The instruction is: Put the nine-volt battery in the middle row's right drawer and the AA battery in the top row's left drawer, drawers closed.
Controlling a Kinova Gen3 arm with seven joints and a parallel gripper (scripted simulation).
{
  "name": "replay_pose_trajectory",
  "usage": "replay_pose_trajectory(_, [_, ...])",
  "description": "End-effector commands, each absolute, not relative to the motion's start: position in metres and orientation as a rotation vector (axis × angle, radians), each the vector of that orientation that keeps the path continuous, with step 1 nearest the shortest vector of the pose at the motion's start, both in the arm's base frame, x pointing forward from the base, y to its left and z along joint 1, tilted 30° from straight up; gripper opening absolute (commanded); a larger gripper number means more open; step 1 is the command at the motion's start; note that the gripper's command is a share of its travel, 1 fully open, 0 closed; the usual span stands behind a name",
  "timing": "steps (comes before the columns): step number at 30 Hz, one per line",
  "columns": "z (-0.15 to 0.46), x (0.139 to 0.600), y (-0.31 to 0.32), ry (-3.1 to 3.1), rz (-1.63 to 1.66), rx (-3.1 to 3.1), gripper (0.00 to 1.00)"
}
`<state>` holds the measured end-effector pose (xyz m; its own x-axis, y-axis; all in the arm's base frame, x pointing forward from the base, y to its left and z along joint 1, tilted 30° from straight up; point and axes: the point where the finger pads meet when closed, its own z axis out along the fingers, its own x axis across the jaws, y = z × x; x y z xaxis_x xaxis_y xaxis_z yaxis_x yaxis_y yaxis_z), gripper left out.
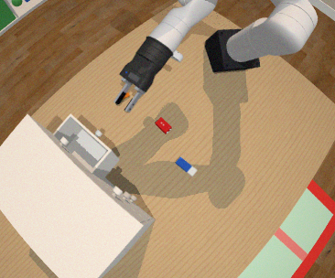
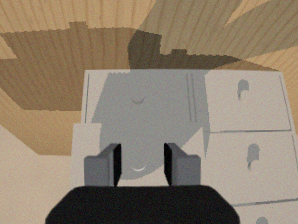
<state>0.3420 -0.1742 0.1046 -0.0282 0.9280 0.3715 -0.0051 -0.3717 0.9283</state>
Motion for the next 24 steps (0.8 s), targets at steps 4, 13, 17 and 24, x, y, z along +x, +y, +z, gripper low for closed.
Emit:
replay_pose_trajectory(4, [0.1051, 0.3348, -0.1794, 1.006, 1.5, 1.466, 0.67])
replay_pose_trajectory(13, [0.1054, 0.3344, -0.1795, 1.011, 1.499, 1.469, 0.67])
replay_pose_trajectory(17, [0.1056, 0.3341, -0.1795, 1.015, 1.498, 1.472, 0.67])
replay_pose_trajectory(24, [0.1072, 0.3317, -0.18, 1.046, 1.49, 1.493, 0.67])
